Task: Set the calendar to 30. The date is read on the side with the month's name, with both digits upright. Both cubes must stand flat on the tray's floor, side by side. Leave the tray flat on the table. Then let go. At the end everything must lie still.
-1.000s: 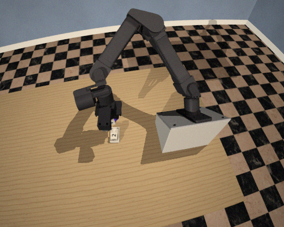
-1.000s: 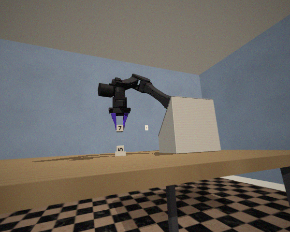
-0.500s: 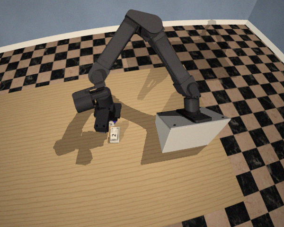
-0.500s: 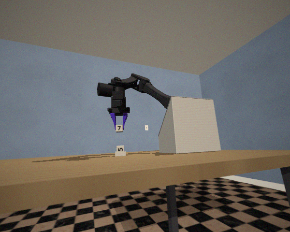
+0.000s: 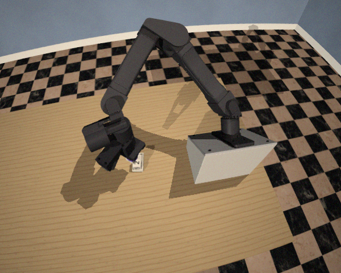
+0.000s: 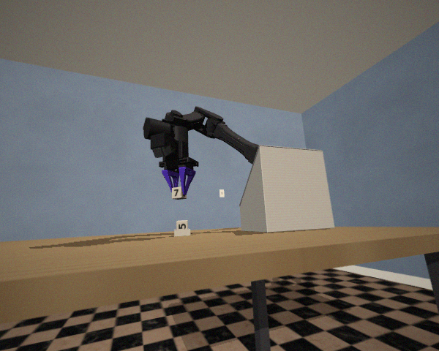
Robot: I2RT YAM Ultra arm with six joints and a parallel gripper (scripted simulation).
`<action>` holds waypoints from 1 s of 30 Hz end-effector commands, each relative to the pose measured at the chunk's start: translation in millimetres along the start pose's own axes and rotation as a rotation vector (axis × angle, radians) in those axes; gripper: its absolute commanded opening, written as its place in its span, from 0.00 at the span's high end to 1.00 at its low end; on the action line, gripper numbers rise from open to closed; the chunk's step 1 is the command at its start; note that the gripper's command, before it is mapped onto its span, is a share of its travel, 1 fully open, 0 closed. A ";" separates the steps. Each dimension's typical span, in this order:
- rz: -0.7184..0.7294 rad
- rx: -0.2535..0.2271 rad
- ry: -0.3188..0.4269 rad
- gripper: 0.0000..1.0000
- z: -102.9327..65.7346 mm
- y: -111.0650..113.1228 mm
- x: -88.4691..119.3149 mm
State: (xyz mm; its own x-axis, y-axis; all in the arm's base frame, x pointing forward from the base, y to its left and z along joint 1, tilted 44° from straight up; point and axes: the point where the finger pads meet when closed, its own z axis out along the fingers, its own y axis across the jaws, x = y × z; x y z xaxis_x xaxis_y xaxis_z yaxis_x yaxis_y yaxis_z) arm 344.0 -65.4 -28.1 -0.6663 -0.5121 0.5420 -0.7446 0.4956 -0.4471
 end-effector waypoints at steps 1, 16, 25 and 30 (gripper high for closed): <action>0.181 0.004 -0.021 0.73 -6.7 6.4 -12.3; 0.674 0.000 -0.021 0.73 -3.4 30.1 -45.3; 0.960 -0.001 -0.020 0.73 -0.8 45.6 -63.0; 0.998 0.000 -0.020 0.73 -0.4 47.8 -65.4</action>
State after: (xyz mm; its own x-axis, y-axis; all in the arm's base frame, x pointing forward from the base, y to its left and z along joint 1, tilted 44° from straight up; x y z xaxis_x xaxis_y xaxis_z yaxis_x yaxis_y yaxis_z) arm 329.5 -26.3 -95.4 -0.9922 0.1161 0.0448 0.0494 0.6981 -0.7143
